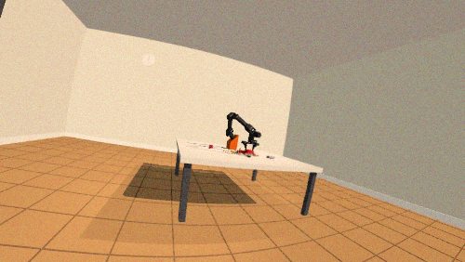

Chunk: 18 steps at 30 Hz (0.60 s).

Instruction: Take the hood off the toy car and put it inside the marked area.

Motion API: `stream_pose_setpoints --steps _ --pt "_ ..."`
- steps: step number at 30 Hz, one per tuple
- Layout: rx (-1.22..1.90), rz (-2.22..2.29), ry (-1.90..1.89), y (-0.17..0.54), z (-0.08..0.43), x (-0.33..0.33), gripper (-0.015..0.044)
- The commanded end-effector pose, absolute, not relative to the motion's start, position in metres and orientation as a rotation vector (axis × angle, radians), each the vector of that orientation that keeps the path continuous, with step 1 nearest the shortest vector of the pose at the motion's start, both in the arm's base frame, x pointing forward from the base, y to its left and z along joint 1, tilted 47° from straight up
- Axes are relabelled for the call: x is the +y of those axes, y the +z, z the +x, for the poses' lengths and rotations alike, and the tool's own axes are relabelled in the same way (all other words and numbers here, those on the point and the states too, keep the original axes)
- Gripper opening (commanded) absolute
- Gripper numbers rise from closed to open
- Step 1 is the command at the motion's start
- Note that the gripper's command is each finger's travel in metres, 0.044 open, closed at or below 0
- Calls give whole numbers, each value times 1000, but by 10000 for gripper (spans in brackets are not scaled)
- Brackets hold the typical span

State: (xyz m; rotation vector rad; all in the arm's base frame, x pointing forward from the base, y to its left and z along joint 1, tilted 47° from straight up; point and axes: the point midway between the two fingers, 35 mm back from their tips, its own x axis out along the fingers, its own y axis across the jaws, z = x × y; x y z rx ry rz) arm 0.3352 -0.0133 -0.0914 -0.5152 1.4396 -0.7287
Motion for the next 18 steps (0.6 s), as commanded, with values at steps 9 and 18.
stream_pose_setpoints --steps 9,18 --pt "1438 -513 -729 -87 336 -8 0" --pt "1439 -513 -729 -83 336 -4 0"
